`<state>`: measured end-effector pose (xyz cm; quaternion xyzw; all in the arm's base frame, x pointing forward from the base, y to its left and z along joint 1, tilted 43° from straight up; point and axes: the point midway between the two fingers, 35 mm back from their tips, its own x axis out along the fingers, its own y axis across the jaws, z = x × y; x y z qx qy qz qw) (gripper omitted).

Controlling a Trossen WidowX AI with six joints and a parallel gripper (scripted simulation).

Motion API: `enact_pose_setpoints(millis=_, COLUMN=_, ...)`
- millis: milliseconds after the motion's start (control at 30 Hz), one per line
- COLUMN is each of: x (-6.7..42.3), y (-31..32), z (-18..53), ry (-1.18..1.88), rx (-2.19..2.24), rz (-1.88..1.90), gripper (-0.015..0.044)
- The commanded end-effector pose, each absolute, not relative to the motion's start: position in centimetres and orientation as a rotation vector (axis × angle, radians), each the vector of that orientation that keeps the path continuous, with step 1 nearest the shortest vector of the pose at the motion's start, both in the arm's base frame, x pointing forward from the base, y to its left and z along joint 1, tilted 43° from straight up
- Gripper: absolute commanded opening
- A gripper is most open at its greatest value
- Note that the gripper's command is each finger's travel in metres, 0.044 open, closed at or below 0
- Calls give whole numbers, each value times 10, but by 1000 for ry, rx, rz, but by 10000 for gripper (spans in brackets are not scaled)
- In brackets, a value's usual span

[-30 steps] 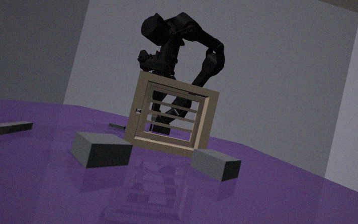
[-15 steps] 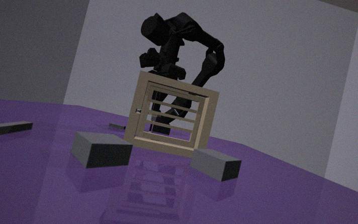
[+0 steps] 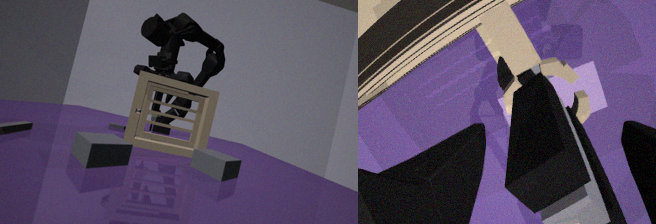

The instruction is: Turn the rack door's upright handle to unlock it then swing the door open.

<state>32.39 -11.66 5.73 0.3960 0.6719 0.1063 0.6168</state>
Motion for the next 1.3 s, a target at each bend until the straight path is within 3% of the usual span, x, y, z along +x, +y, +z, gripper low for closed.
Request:
enact_pose_setpoints(millis=0, x=323, y=-116, z=57, ry=1499, rx=766, rz=382, gripper=296)
enact_pose_setpoints(millis=1267, x=324, y=-116, z=57, ry=570, rx=-738, rz=1432, gripper=296)
